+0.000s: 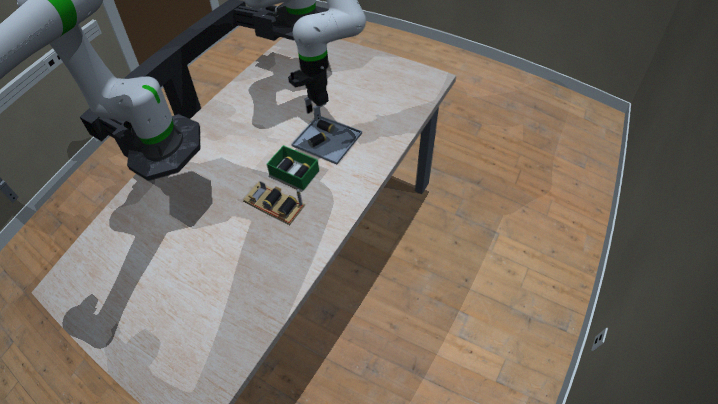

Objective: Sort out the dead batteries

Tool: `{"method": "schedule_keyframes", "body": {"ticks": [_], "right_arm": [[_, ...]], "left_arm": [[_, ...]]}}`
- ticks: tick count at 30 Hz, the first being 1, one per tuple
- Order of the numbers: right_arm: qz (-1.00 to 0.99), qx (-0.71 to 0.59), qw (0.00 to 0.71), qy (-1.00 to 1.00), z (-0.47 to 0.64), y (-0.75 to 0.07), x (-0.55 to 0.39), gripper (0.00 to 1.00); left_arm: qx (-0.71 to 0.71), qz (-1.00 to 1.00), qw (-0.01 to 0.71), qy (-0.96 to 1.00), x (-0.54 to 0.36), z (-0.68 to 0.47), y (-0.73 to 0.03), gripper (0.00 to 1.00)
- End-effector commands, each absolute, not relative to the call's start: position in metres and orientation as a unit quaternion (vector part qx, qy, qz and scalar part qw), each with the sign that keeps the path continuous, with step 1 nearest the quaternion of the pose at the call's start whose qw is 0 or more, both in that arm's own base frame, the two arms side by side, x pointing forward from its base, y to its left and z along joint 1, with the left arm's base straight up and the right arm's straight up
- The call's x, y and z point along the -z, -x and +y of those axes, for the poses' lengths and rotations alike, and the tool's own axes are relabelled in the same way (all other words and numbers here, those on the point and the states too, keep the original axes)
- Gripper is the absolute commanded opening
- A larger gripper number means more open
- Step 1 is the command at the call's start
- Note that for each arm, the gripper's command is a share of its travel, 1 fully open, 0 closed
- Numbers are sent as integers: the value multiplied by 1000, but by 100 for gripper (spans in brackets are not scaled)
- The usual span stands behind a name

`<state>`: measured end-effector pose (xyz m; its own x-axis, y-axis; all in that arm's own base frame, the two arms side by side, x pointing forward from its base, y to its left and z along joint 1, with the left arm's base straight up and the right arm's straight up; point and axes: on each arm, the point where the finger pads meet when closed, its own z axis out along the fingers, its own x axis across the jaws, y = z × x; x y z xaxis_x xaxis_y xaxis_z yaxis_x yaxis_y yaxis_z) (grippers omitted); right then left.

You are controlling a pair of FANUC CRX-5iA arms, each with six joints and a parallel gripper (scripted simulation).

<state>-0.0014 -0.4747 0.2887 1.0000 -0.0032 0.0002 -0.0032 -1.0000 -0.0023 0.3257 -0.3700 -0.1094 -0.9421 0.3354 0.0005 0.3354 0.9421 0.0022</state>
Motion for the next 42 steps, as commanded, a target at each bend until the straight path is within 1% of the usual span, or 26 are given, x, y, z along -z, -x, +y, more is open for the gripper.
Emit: {"method": "schedule_keyframes", "body": {"ticks": [1,5,10,12,42], "right_arm": [[2,0,0,1000,-475,2,-290,100],[2,0,0,1000,-475,2,-290,100],[2,0,0,1000,-475,2,-290,100],[2,0,0,1000,-475,2,-290,100],[2,0,0,1000,-475,2,-290,100]], "left_arm": [[0,-985,-1,171,109,-371,-327,90],[0,-985,-1,171,114,-371,-327,90],[0,-985,-1,171,176,-371,-327,90],[0,-985,-1,171,187,-371,-327,90],[0,-985,-1,171,188,-371,-327,90]]}}
